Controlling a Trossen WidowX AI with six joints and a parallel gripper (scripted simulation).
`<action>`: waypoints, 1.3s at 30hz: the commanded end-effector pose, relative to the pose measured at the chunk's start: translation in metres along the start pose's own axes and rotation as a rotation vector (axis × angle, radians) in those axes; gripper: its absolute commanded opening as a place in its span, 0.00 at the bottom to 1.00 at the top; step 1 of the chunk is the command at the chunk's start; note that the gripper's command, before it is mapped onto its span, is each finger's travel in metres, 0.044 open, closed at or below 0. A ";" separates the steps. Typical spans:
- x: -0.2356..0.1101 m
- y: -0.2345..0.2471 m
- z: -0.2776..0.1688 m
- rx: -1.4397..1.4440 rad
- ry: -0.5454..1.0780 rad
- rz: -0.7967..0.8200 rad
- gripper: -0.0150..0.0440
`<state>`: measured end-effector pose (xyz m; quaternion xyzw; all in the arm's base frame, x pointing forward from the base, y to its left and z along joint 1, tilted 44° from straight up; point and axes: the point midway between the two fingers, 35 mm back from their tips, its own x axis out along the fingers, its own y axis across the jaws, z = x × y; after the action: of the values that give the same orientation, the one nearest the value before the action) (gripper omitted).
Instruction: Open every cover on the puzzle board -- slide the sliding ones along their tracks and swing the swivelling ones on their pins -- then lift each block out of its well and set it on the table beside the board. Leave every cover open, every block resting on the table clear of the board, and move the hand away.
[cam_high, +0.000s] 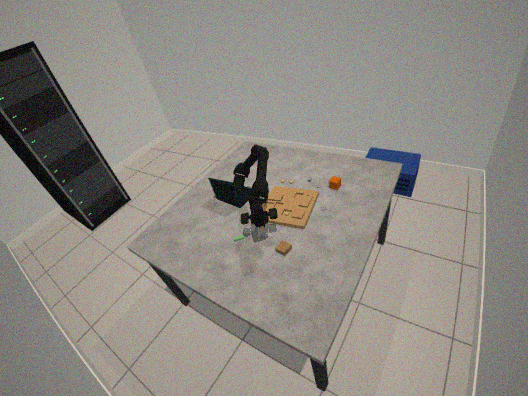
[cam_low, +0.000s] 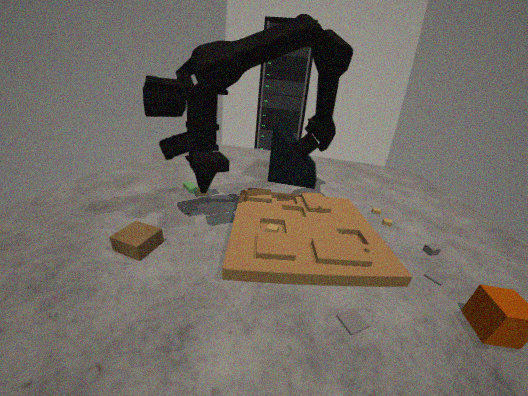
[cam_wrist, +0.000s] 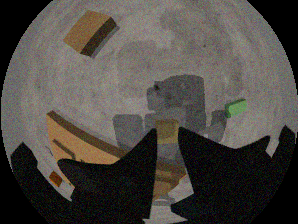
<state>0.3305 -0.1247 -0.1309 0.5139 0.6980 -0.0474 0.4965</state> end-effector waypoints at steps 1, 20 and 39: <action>0.009 0.000 -0.002 0.005 0.008 0.003 0.39; 0.039 -0.001 -0.005 0.005 0.011 0.005 0.39; 0.044 -0.001 -0.005 0.000 0.007 0.002 0.88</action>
<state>0.3273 -0.0929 -0.1612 0.5152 0.6988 -0.0451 0.4941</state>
